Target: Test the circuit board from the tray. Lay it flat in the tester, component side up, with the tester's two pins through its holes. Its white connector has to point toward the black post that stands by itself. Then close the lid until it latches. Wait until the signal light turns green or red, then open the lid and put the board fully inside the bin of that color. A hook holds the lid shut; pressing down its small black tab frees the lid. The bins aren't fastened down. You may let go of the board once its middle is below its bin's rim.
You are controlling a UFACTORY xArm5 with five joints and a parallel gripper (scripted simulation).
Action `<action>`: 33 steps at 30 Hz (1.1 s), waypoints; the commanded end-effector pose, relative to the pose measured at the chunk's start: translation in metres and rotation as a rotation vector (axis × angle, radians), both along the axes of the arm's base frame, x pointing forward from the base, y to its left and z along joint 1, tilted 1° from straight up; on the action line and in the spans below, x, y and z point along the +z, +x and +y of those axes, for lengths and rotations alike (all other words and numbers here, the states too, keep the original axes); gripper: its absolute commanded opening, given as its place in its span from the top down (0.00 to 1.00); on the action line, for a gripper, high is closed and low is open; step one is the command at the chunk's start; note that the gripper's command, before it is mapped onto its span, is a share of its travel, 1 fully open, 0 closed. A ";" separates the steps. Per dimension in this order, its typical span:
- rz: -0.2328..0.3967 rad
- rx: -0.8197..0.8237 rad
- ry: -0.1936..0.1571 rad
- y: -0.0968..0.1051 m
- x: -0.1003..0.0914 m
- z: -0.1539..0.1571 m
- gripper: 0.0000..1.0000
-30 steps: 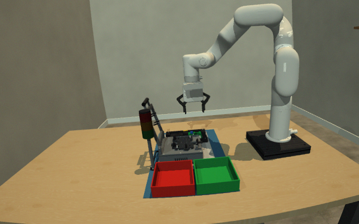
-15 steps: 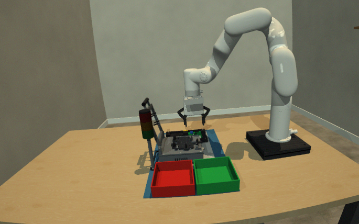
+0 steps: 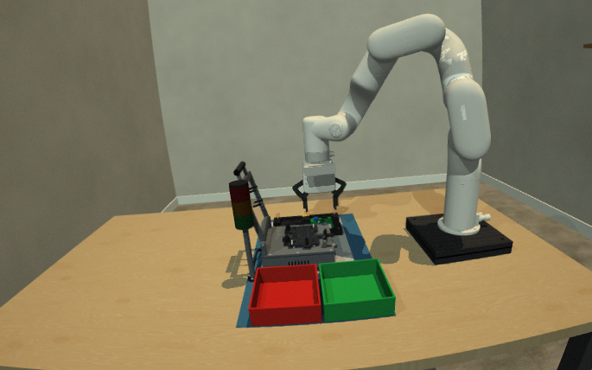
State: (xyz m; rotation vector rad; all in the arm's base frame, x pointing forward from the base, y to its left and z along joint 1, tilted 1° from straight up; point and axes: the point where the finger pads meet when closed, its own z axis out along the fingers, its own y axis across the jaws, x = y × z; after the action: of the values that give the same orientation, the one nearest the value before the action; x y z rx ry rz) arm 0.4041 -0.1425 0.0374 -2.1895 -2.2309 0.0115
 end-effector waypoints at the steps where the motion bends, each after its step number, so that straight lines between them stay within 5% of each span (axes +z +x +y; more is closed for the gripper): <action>1: -0.003 0.000 -0.001 0.001 -0.001 0.000 0.00; 19: -0.003 0.000 -0.001 0.001 -0.036 -0.001 0.00; 33: -0.003 0.000 -0.001 0.001 -0.039 -0.001 0.00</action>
State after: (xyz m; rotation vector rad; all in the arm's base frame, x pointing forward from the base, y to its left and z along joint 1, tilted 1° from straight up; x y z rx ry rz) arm 0.4039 -0.1427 -0.0029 -2.1895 -2.2309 0.0115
